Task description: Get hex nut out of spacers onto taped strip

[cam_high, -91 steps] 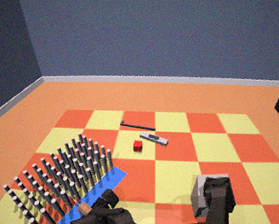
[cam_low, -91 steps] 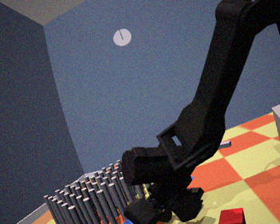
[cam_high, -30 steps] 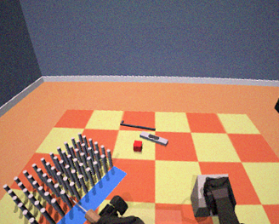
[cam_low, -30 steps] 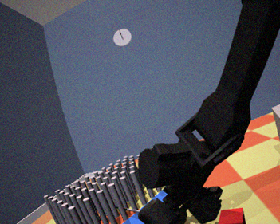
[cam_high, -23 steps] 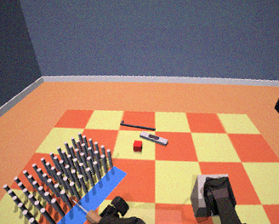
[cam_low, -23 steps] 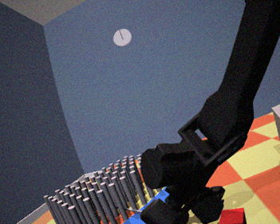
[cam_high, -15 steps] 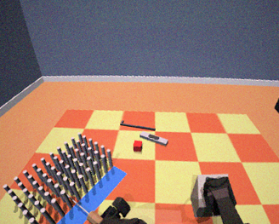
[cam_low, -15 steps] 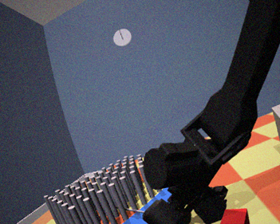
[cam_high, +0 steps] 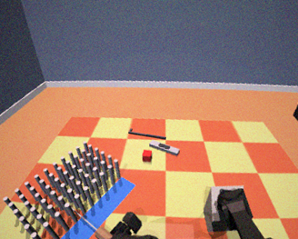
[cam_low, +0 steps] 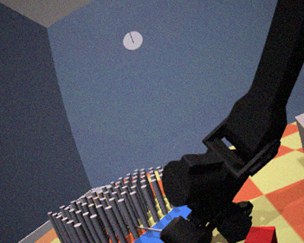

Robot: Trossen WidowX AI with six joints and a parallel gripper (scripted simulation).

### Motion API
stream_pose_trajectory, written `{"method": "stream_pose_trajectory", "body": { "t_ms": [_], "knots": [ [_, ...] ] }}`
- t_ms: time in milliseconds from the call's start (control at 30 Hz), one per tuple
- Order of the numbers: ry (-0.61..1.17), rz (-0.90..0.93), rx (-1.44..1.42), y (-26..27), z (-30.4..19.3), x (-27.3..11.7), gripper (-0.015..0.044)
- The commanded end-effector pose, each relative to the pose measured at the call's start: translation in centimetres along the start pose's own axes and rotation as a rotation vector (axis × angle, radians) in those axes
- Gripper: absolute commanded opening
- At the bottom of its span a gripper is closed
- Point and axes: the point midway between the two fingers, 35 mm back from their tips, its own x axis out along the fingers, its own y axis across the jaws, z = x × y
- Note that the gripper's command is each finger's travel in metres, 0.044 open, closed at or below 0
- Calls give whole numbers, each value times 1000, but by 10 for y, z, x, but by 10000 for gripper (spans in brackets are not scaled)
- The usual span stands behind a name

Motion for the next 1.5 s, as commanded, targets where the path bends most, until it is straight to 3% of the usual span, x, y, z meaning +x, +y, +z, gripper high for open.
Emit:
{"method": "stream_pose_trajectory", "body": {
  "t_ms": [0, 1467],
  "knots": [
    [1, 3, 3, 2, 3, -4, 0],
    [-1, 2, 5, 2, 27, -26, 0]
  ]
}}
